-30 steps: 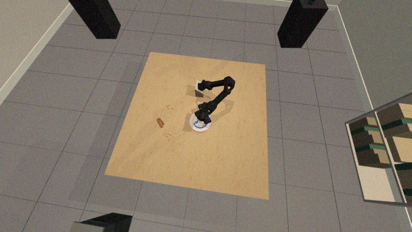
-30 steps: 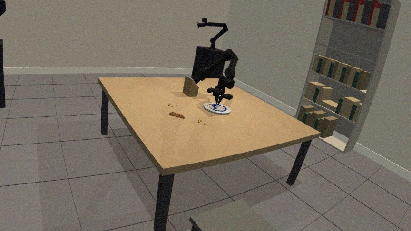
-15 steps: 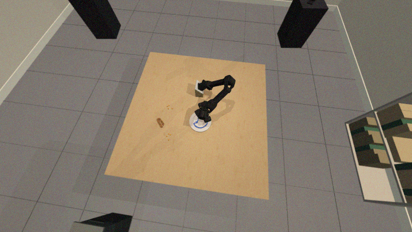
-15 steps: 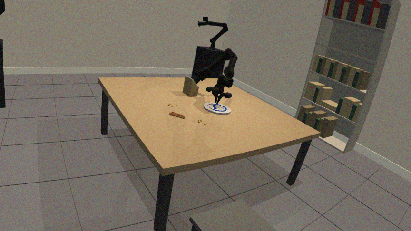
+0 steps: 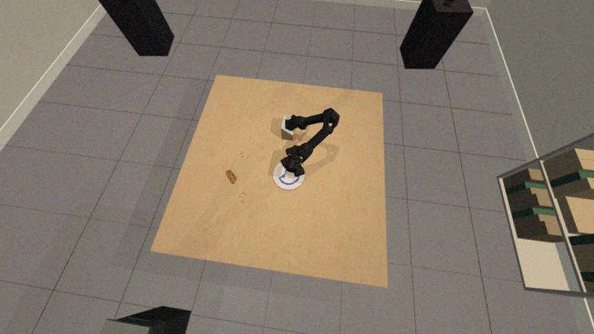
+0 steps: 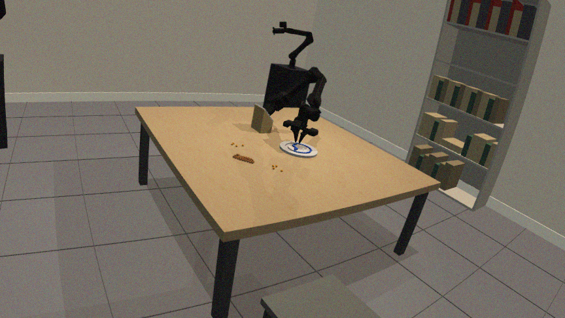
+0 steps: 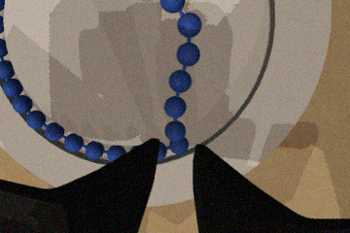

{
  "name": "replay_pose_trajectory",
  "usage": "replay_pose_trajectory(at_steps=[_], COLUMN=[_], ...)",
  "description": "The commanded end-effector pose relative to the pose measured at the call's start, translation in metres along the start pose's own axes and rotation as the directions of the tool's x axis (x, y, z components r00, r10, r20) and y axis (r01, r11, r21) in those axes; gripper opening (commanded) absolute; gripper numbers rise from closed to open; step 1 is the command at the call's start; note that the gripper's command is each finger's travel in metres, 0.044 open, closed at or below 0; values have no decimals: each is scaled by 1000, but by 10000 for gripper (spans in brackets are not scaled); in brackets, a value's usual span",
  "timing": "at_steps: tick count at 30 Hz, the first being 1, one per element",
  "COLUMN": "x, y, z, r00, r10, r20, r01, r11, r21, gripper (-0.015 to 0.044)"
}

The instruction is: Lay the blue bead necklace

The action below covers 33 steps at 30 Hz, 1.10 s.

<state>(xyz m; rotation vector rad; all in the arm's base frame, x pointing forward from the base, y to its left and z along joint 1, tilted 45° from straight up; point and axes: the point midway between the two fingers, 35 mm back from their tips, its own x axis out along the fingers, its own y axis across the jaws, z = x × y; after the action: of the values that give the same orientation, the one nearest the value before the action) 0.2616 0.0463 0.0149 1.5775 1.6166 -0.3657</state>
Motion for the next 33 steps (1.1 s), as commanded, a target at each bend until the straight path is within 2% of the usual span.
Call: replay_pose_trajectory(at_steps=[1,11,32,33], x=[0,-2,-5,-6], y=[1,-1,-1,-1], z=[0,0,0,0], r00=[1000,1000,1000,1000], r10=[2,-2,0,0], r20=[1,-2,-3,-2], r01=[-2,2,0,0], r11=[1000,1000,1000,1000], r21=[-3,2,3,-2], gripper=[184,440,440,414])
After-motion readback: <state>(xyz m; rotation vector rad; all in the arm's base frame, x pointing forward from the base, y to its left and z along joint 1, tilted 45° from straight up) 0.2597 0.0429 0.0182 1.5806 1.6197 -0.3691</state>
